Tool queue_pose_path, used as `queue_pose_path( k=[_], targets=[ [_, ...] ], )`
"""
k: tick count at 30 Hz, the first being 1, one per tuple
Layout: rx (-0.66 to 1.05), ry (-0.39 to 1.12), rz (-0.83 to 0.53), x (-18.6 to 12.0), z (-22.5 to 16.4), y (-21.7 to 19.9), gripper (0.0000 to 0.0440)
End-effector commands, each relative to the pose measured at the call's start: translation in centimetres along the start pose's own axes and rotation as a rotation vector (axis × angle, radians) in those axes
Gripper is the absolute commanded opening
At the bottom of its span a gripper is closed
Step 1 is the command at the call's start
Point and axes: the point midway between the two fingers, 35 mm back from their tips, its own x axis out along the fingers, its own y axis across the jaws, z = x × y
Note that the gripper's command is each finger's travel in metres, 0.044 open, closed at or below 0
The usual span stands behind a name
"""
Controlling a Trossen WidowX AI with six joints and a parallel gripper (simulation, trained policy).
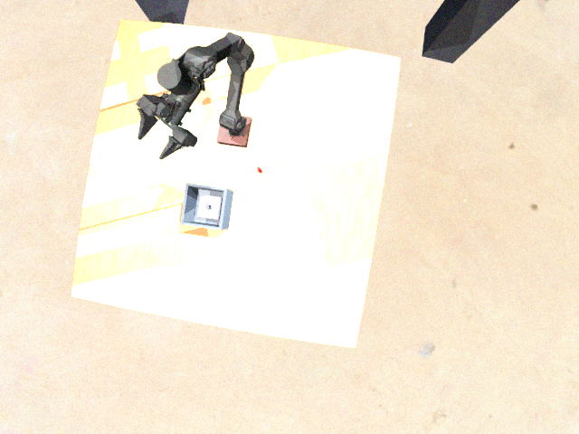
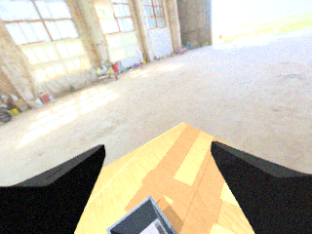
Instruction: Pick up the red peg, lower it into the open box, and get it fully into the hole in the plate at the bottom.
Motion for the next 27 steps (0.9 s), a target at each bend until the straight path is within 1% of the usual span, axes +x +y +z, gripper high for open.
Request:
queue_pose_path(
  k=[1,14,27],
  targets=[
    [0.049,0.083,0.045,0.7,-2.0,1.1,0.044],
    [0.206,0.354,0.149,1.5,-8.2,4.8,0.044],
    [0.331,0.646,0.177,0.8,-14.4,8.0,0.044]
  ],
)
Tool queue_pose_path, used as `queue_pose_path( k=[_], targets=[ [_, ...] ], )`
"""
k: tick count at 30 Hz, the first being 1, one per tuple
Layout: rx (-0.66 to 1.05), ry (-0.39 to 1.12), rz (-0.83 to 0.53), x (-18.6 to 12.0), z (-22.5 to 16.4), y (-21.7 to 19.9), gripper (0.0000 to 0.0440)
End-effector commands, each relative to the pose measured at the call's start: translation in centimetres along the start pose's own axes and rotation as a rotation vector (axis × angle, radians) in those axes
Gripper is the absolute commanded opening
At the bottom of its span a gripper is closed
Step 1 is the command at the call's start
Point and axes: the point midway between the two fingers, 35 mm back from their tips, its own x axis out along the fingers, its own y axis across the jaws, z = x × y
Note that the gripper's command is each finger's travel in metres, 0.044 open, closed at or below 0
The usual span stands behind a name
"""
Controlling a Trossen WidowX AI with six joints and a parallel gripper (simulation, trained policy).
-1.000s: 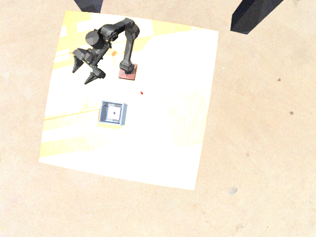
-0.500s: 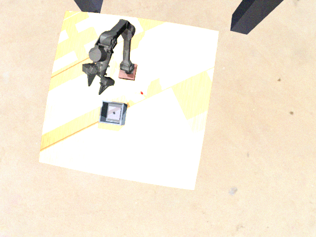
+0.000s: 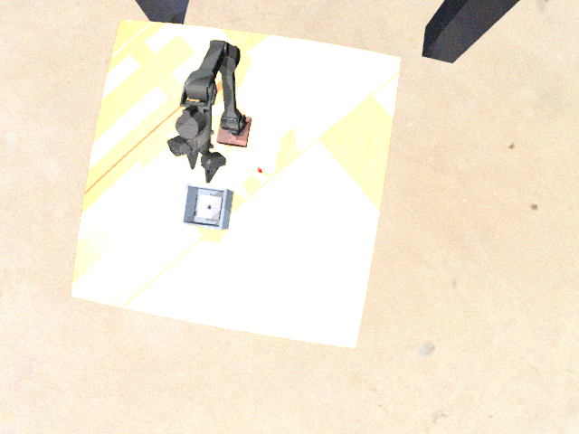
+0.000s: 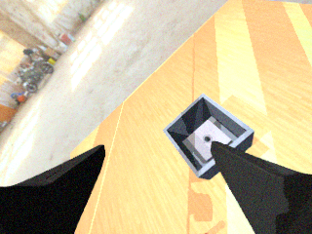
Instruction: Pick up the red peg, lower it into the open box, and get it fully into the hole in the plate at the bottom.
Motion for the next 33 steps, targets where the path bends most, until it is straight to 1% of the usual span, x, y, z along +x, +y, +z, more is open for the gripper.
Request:
queue_pose_path(
  k=[1,9,16,25,33],
  targets=[
    [0.042,0.092,-0.007,1.0,-2.0,0.1,0.044],
    [0.123,0.262,-0.043,2.3,-6.0,0.3,0.044],
    [0.192,0.404,-0.106,3.1,-9.4,0.2,0.044],
    [0.28,0.567,-0.231,3.8,-13.8,-0.5,0.044],
    [0.358,0.672,-0.369,4.1,-17.4,-1.3,0.044]
  ],
)
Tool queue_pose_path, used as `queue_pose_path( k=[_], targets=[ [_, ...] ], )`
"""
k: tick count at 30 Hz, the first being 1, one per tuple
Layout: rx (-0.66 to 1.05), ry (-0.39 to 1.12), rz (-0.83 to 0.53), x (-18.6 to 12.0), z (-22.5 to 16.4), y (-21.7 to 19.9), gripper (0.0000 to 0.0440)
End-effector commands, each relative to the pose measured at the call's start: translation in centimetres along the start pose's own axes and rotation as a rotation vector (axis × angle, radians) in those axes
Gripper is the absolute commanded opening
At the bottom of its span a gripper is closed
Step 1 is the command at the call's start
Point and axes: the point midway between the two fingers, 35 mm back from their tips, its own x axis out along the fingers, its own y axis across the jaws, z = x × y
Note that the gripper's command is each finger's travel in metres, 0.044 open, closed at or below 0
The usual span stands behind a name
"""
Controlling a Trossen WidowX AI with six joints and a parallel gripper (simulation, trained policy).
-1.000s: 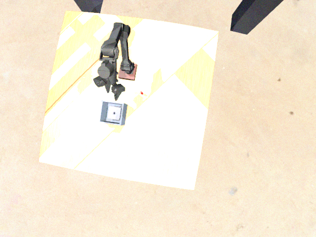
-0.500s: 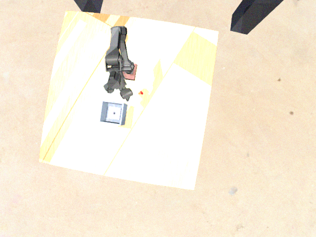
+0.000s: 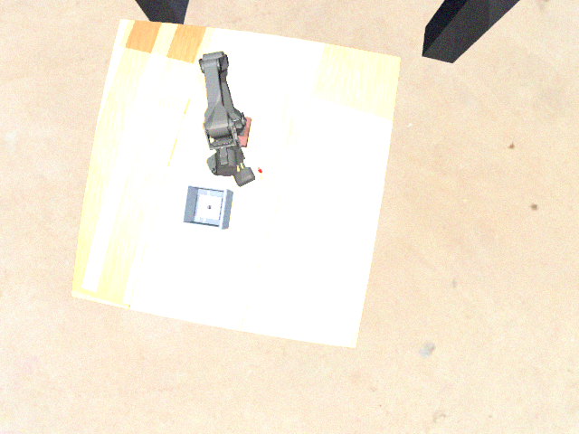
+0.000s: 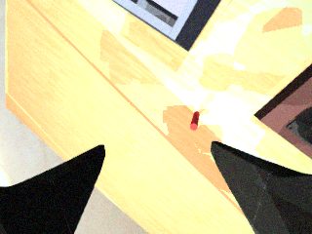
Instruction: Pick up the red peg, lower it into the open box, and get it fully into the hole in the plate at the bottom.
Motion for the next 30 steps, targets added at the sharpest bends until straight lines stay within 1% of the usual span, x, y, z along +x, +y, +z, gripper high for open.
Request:
queue_pose_path(
  k=[1,9,17,30],
  targets=[
    [0.053,0.047,-0.068,1.4,-1.1,-0.8,0.044],
    [0.154,0.09,-0.191,3.8,-2.9,-2.3,0.044],
    [0.229,0.089,-0.296,6.0,-4.2,-3.7,0.044],
    [0.274,0.042,-0.4,9.7,-4.7,-5.9,0.044]
  ],
)
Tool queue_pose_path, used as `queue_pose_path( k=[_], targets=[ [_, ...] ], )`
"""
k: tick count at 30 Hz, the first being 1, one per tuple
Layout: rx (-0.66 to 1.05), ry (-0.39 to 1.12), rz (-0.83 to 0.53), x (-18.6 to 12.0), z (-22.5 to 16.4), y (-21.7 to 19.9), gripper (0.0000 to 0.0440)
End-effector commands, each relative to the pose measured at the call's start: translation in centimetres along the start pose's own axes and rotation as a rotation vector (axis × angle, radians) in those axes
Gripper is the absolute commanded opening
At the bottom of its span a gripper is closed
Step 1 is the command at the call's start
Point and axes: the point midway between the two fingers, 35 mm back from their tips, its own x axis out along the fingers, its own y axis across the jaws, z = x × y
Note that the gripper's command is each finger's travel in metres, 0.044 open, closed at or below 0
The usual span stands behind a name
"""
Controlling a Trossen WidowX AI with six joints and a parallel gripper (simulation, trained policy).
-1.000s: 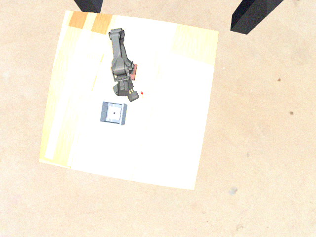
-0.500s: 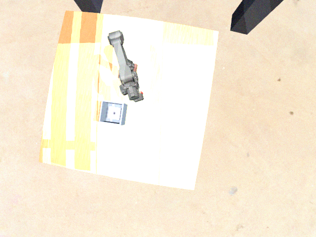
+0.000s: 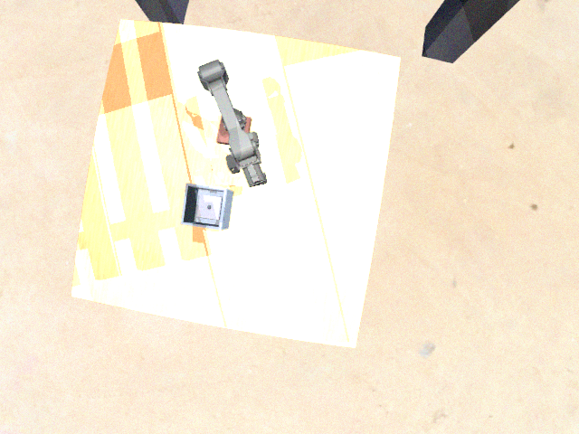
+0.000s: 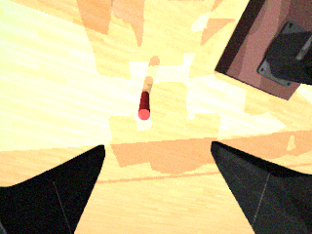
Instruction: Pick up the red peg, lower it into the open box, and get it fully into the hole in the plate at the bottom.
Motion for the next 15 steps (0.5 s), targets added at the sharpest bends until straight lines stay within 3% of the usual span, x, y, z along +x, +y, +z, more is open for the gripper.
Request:
queue_pose_path(
  k=[1,15],
  targets=[
    [0.016,-0.021,-0.026,1.5,0.3,-0.2,0.044],
    [0.06,-0.051,-0.05,6.0,1.3,-0.4,0.044]
  ],
)
